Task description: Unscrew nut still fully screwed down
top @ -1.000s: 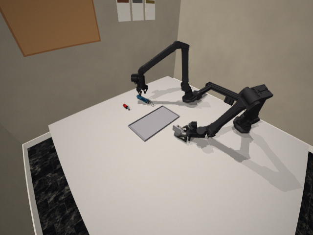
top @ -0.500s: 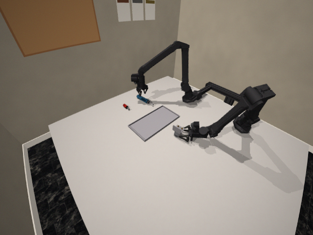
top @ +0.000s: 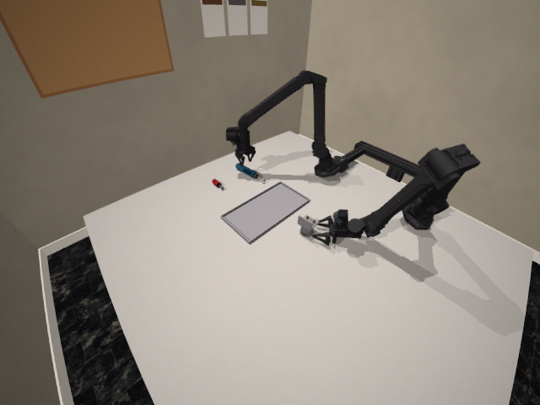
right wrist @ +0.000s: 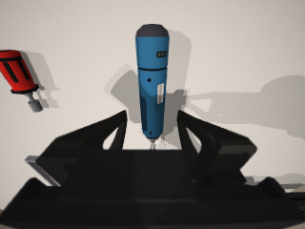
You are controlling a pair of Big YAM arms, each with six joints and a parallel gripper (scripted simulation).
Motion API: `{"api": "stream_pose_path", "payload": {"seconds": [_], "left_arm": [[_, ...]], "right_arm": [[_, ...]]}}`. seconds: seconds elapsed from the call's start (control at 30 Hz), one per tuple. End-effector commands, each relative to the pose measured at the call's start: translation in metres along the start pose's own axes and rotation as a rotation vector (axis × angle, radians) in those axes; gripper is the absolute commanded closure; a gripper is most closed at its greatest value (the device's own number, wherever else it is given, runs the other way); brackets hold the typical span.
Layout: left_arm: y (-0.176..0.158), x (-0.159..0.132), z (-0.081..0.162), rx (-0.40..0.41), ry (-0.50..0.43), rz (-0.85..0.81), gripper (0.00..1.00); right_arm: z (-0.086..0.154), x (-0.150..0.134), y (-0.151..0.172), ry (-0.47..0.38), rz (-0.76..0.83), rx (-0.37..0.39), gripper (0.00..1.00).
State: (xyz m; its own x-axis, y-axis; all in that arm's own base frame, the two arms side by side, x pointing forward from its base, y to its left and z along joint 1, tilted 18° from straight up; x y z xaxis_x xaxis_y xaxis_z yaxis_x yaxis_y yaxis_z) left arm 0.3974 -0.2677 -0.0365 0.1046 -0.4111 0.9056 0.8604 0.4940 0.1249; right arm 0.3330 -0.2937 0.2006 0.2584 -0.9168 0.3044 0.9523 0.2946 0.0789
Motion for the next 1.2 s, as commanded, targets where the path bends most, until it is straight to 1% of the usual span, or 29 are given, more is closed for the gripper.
{"api": "stream_pose_path", "payload": {"seconds": [0.0, 0.3, 0.37, 0.4, 1.03, 1.07, 1.17], "left_arm": [[0.008, 0.011, 0.01, 0.021, -0.032, -0.025, 0.14], [0.007, 0.01, 0.025, 0.02, -0.028, -0.023, 0.14], [0.001, 0.012, 0.023, 0.006, -0.029, -0.027, 0.14], [0.002, 0.006, 0.018, 0.004, -0.015, -0.01, 0.14], [0.002, 0.006, 0.018, 0.004, -0.015, -0.01, 0.14], [-0.006, 0.011, 0.021, -0.01, -0.008, -0.014, 0.14], [-0.007, 0.018, 0.023, -0.009, -0.007, -0.002, 0.14]], "right_arm": [[0.012, 0.01, 0.006, -0.025, -0.003, 0.015, 0.35], [0.012, 0.01, 0.006, -0.025, -0.003, 0.015, 0.35], [0.012, 0.01, 0.006, -0.025, -0.003, 0.015, 0.35], [0.012, 0.01, 0.006, -0.025, -0.003, 0.015, 0.35], [0.012, 0.01, 0.006, -0.025, -0.003, 0.015, 0.35], [0.012, 0.01, 0.006, -0.025, -0.003, 0.015, 0.35], [0.012, 0.01, 0.006, -0.025, -0.003, 0.015, 0.35]]}}
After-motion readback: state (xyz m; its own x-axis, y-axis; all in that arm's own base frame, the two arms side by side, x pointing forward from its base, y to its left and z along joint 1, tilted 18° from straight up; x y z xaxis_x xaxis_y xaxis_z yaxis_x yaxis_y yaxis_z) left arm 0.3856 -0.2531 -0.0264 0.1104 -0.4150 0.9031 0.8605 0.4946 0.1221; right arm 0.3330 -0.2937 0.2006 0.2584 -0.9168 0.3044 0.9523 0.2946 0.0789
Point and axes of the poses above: on each arm, the point where the finger pads meet when closed, its own z axis back along the fingers, its own y axis across the jaws, x = y × z, the point moved 5 cm from there along z, back along the fingers, and after that the axes turned 9 degrees about z, right-handed, at the moved point
